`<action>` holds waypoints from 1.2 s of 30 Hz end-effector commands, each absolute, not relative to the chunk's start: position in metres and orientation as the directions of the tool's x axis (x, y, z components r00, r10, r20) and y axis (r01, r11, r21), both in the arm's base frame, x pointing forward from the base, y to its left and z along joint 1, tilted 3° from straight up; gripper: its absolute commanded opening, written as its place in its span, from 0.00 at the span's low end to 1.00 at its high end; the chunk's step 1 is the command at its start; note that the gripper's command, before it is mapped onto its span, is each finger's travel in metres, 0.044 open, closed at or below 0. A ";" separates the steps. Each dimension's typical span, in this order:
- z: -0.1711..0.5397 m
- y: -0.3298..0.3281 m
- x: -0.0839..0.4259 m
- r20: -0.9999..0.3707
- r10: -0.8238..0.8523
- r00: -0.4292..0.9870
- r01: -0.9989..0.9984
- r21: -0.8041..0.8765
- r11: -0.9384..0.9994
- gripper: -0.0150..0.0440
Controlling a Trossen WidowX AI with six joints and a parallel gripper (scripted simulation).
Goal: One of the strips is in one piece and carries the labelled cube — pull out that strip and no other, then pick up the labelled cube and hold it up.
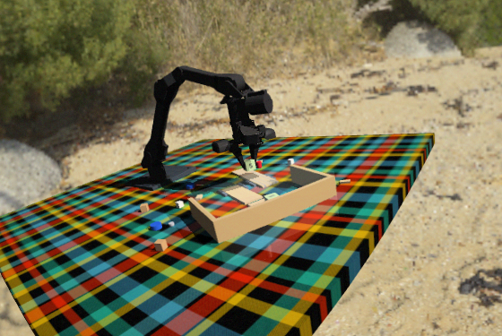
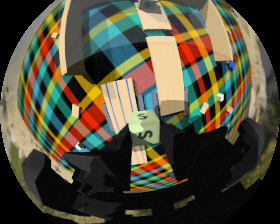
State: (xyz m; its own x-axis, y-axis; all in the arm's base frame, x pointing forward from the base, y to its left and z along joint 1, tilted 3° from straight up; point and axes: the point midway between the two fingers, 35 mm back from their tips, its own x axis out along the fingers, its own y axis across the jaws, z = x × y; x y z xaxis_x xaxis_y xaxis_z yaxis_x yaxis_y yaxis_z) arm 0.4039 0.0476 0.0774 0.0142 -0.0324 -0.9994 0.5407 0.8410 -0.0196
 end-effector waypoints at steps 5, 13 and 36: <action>0.080 0.045 0.383 -0.999 -0.036 0.009 0.543 -0.025 0.840 0.25; 0.081 0.042 0.357 -0.999 -0.037 0.007 0.542 -0.027 0.840 0.25; 0.094 0.037 0.303 -0.999 -0.037 0.004 0.542 -0.029 0.840 0.25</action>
